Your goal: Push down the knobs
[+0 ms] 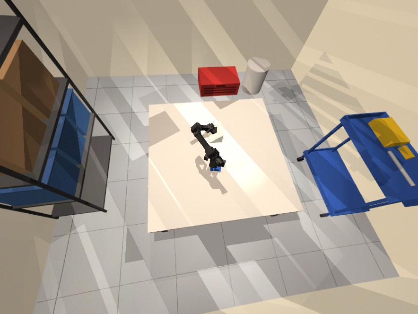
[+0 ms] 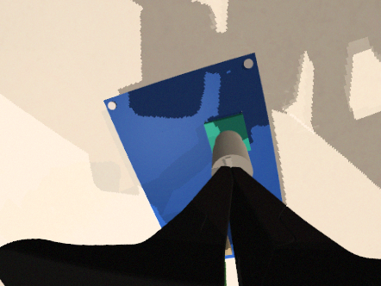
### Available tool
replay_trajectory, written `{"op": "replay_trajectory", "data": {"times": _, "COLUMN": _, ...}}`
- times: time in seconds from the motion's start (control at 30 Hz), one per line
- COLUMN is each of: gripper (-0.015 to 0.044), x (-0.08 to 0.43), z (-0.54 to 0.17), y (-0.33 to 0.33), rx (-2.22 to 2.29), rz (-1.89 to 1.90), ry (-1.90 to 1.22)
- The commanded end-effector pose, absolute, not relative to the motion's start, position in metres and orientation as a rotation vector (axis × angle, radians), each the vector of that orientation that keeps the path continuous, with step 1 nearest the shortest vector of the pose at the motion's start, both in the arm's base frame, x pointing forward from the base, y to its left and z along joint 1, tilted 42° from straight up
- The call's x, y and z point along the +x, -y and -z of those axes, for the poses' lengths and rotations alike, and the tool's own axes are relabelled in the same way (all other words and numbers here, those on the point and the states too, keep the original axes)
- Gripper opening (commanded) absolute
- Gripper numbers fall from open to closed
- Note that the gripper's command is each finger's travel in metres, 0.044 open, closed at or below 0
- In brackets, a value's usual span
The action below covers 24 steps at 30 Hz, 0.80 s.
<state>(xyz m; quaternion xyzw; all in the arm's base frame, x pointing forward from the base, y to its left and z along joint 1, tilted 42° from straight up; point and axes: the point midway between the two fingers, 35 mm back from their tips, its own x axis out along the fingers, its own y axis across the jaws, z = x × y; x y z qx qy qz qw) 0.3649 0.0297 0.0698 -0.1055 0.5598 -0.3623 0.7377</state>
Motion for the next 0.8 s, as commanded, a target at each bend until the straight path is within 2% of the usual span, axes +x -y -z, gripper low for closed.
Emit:
{"op": "replay_trajectory", "data": {"times": 0.0, "gripper": 0.0, "x": 0.368, "z": -0.067, "y": -0.023, "rx": -0.225, "rz": 0.81, "ry": -1.226}}
{"op": "replay_trajectory", "data": {"times": 0.77, "gripper": 0.0, "x": 0.366, "z": -0.081, "y": -0.035, "rx": -0.225, "rz": 0.81, "ry": -1.227}}
